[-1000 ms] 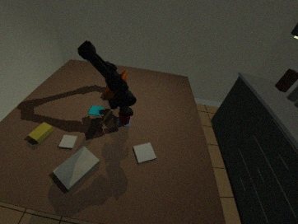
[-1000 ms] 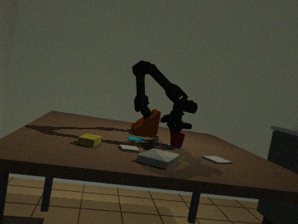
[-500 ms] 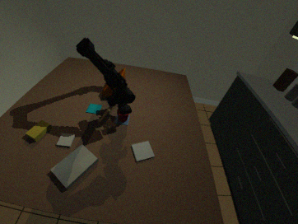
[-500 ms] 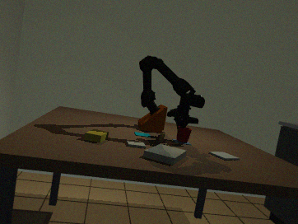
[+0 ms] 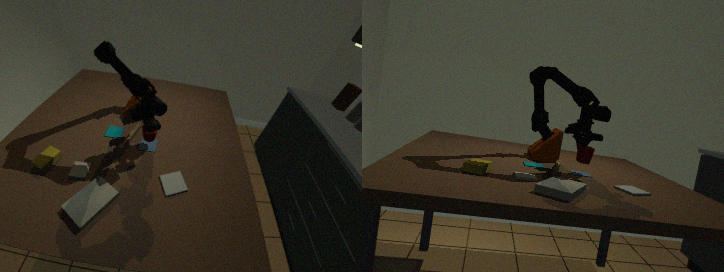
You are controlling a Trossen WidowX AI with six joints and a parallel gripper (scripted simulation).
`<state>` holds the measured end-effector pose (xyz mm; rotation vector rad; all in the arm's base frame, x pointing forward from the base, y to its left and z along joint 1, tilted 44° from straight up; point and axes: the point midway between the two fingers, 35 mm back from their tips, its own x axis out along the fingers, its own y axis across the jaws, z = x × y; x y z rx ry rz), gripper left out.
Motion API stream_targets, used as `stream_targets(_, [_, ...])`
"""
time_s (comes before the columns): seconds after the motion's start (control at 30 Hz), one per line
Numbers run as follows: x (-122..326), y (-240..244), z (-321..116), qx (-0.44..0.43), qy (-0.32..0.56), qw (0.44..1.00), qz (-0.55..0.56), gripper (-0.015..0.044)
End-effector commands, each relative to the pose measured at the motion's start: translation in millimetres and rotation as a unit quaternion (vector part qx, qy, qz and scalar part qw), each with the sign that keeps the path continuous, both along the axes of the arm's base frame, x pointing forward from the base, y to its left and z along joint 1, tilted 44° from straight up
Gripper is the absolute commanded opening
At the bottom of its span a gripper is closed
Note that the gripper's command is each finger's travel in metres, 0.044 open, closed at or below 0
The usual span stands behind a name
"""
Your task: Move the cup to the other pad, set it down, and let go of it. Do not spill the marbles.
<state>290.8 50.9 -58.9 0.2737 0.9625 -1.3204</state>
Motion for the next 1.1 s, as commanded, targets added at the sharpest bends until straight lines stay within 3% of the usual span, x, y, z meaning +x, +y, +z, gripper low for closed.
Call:
stream_targets(0.0, [0.2, 2.8, 3.3, 0.004, -0.003, 1.0, -0.001, 0.0])
stream_targets(1.07, [-1.1, -1.9, 5.4, 0.001, -0.002, 1.0, 0.0, 0.0])
